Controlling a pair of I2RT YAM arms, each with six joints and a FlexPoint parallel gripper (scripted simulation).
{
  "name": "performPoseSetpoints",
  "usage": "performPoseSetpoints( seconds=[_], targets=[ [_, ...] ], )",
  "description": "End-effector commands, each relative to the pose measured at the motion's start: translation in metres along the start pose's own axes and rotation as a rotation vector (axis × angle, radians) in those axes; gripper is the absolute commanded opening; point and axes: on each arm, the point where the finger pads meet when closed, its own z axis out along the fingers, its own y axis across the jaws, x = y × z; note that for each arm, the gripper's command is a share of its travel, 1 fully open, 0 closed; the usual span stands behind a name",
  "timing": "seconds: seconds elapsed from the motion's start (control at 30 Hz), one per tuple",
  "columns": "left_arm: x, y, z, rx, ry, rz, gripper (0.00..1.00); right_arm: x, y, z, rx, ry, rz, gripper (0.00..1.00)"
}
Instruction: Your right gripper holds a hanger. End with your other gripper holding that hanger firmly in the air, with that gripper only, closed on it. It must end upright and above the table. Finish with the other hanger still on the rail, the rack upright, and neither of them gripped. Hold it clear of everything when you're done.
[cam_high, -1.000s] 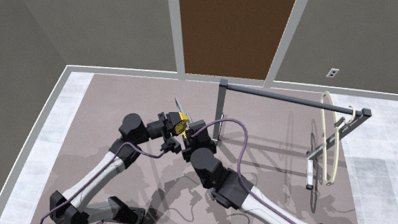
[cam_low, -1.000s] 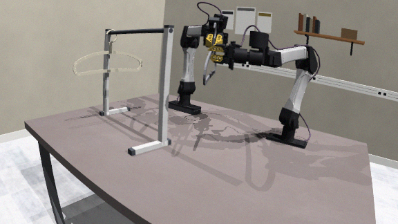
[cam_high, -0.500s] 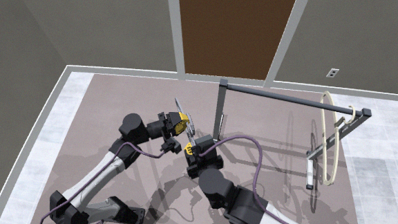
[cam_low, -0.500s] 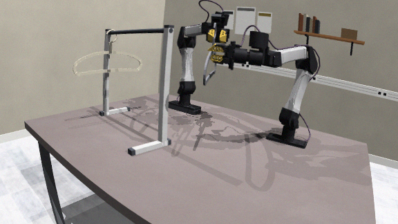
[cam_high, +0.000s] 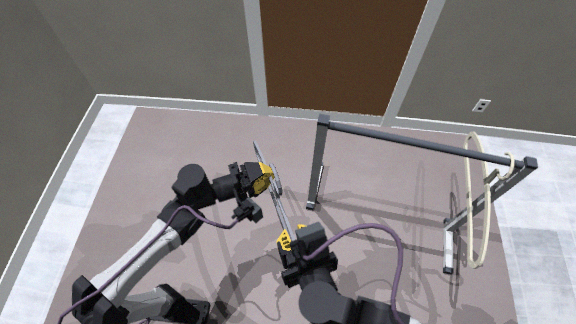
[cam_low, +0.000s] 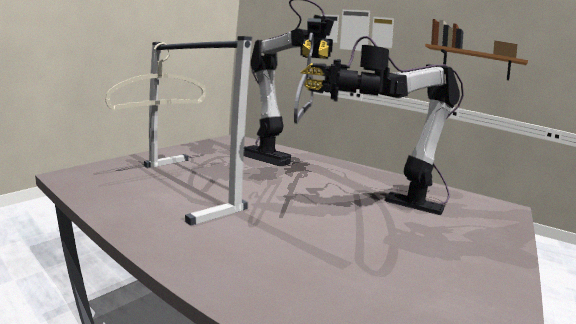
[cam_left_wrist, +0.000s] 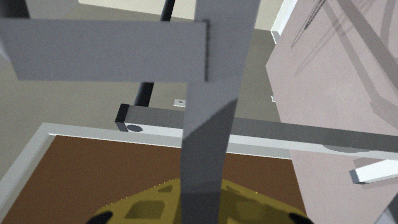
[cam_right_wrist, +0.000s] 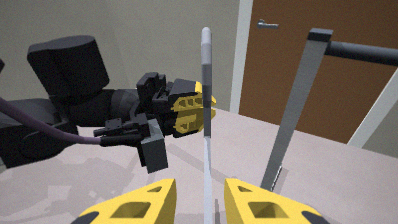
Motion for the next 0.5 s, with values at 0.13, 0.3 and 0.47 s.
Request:
performPoseSetpoints(
  seconds=[0.13,0.3,0.47],
  targets=[
    [-0.0011,0.0036,0.0026,-0.006,-0.005,0.005,0.00,0.0049,-0.0067,-0.0012,0.033,0.018,-0.004,0.28],
    [-0.0011,0.0036,0.0026,-0.006,-0.005,0.005,0.00,0.0052,-0.0059,-0.0011,0.028,0.020,-0.004,0.28],
    [-0.0011,0.0036,0.0026,-0.006,-0.005,0.005,0.00,0.0052,-0.0059,-0.0011,0.028,0.020,-0.005,0.28]
  ],
)
